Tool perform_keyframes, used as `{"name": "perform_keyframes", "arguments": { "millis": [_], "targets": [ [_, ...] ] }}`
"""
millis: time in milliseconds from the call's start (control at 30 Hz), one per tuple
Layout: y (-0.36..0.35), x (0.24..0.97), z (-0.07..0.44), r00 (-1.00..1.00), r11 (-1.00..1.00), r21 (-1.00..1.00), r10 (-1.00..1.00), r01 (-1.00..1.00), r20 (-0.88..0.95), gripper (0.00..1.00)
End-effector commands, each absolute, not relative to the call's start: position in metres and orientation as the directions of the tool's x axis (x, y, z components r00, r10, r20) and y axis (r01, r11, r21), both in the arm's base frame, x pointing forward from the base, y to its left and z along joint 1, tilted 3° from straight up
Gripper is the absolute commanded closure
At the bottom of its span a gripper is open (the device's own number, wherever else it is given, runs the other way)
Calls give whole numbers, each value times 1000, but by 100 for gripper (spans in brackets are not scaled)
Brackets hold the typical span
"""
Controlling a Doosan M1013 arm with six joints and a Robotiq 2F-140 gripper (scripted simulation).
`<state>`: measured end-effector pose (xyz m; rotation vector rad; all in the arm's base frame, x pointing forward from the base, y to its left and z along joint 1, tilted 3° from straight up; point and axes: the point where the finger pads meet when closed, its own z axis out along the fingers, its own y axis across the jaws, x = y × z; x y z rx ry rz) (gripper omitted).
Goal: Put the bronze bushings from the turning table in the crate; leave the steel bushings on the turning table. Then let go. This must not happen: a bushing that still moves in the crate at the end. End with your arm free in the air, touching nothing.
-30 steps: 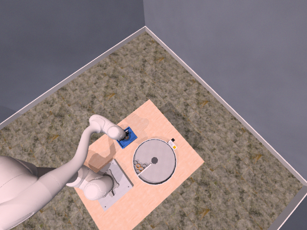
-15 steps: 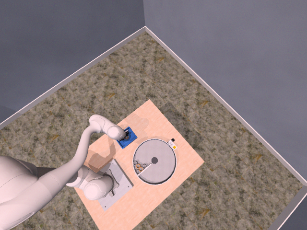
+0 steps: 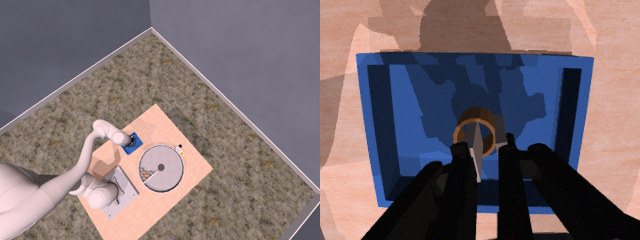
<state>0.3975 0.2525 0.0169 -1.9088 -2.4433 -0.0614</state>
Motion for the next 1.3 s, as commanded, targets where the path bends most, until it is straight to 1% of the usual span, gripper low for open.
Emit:
{"name": "perform_keyframes", "arguments": {
  "millis": [0,233,700,1000,1267],
  "targets": [
    [252,398,20,-242,242,6,969,970,56,90],
    [252,398,33,-242,242,6,969,970,56,90],
    [248,398,95,-242,242,6,969,970,56,90],
    [247,398,112,-242,242,6,969,970,56,90],
    [247,398,113,-242,242,6,969,970,56,90]
  ]
}}
